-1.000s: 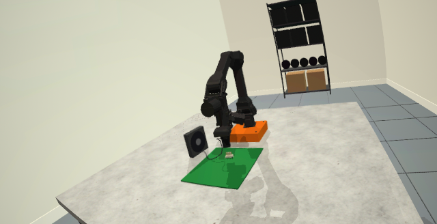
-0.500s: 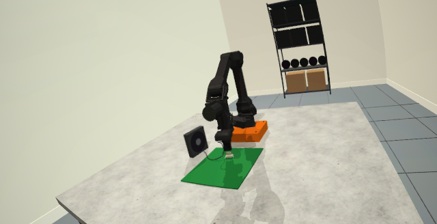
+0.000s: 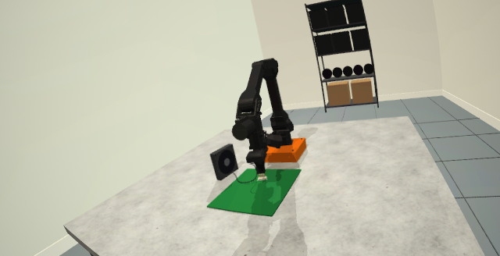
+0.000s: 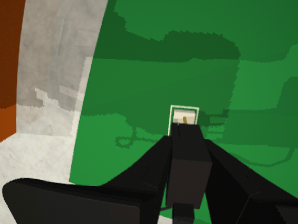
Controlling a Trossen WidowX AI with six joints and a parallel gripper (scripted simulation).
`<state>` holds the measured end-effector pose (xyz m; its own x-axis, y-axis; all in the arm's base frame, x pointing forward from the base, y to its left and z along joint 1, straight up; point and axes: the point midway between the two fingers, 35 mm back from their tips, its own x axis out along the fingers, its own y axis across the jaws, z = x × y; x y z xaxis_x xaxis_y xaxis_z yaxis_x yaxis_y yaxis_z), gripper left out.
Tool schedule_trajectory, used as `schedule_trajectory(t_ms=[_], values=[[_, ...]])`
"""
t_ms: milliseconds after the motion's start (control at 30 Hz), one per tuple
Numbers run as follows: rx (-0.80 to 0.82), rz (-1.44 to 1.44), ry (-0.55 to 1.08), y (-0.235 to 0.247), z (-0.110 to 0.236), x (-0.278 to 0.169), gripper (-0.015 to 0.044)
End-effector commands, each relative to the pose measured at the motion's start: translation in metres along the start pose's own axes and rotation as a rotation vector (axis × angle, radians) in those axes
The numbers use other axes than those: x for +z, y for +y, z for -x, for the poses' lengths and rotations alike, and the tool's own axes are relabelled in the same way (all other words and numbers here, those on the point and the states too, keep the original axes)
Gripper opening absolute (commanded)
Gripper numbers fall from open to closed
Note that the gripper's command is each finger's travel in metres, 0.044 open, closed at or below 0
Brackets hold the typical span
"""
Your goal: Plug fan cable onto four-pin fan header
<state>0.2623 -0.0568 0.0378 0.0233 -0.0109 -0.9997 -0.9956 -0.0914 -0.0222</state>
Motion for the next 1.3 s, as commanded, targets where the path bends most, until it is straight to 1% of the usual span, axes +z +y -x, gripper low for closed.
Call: schedule_trajectory(t_ms=[0,1267], values=[[-0.003,-0.002,-0.001,-0.0024,-0.0003,-0.0008,0.0000],[-0.003,0.004,-0.001,-0.0013,-0.0064,-0.0006,0.0000]])
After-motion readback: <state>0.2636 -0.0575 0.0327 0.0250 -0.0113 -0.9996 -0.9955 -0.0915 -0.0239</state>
